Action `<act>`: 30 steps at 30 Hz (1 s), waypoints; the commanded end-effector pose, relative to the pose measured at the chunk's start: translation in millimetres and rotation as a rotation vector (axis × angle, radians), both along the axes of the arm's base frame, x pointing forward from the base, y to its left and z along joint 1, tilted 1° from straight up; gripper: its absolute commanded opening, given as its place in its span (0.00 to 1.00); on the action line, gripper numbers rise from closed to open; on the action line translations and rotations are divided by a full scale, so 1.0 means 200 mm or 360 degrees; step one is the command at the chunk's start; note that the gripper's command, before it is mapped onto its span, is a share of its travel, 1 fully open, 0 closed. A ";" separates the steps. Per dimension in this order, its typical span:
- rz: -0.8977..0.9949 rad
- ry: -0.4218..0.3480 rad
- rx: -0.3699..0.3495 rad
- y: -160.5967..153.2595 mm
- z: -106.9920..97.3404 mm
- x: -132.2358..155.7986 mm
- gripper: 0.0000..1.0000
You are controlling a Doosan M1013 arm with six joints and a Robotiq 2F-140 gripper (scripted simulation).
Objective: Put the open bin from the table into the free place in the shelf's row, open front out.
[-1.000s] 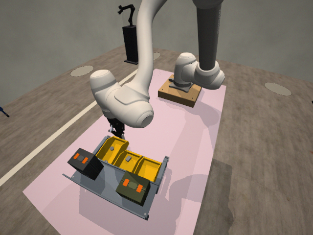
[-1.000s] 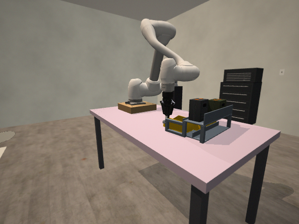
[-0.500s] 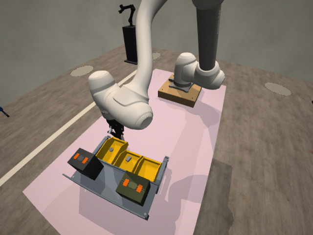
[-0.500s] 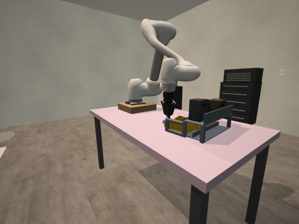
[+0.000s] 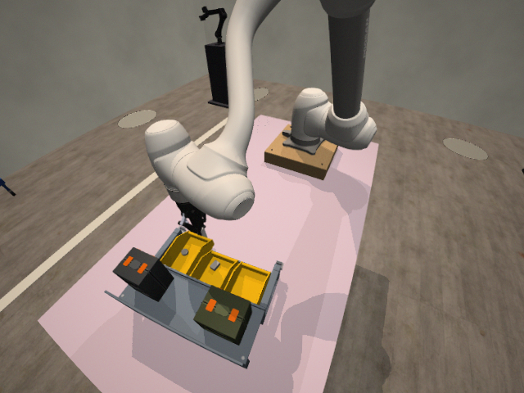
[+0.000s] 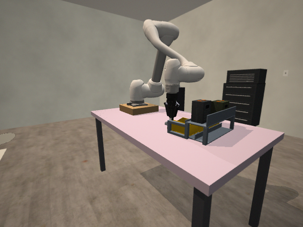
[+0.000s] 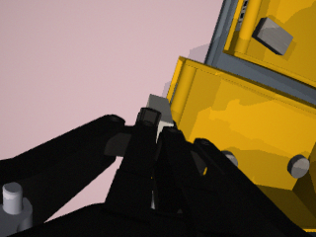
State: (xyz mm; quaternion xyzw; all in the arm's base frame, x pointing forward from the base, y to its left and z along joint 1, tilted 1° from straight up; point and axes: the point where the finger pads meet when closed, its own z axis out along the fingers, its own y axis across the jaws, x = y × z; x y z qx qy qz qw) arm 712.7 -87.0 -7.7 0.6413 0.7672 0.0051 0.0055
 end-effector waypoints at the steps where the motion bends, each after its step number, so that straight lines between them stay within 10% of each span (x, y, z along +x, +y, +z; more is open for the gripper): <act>1: 0.0000 0.0000 0.0000 0.00 0.00 0.01 0.00; 30: 0.0000 0.0000 0.0000 0.02 0.00 0.10 0.00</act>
